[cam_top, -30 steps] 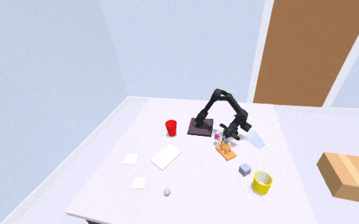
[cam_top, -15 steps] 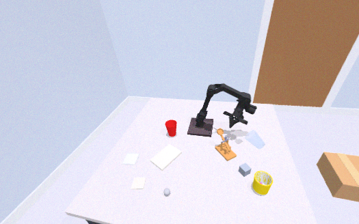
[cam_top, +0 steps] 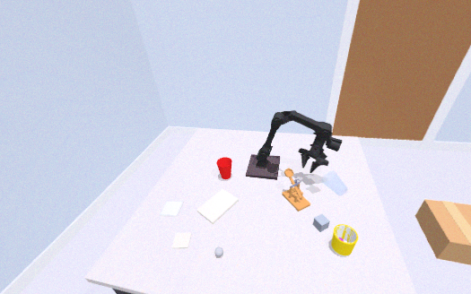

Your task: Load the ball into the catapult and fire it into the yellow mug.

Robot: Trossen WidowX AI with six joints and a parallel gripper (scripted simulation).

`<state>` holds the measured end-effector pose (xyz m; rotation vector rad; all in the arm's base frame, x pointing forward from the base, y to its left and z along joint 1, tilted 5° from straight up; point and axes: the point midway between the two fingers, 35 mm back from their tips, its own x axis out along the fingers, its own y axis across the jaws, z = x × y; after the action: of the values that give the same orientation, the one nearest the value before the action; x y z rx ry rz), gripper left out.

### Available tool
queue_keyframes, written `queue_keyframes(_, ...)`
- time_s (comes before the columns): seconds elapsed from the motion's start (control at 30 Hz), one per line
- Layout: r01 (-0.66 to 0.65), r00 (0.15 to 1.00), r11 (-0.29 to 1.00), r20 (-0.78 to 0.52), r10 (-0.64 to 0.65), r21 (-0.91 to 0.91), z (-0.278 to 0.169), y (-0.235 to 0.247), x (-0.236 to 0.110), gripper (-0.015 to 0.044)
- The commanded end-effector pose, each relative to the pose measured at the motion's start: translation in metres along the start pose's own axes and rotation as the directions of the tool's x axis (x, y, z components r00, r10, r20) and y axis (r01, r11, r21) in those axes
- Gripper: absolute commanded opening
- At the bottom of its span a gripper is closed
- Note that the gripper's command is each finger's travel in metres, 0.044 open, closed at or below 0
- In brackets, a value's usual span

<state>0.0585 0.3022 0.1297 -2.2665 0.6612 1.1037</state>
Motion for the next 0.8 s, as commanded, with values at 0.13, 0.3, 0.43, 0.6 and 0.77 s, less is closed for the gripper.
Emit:
queue_keyframes(0.13, -0.033, 0.993, 0.967, 0.122, 0.002, 0.254, 0.004, -0.042, -0.001, 0.0440)
queue_keyframes(0.3, 0.013, 0.991, 0.953, 0.126, -0.054, 0.304, -0.006, -0.066, 0.000, 0.0440)
queue_keyframes(0.43, 0.003, 0.984, 0.919, 0.163, -0.073, 0.394, -0.010, -0.085, 0.000, 0.0440)
queue_keyframes(0.6, -0.031, 0.970, 0.855, 0.220, -0.098, 0.517, -0.015, -0.111, -0.001, 0.0440)
queue_keyframes(0.77, -0.074, 0.951, 0.767, 0.277, -0.138, 0.637, -0.024, -0.140, -0.003, 0.0440)
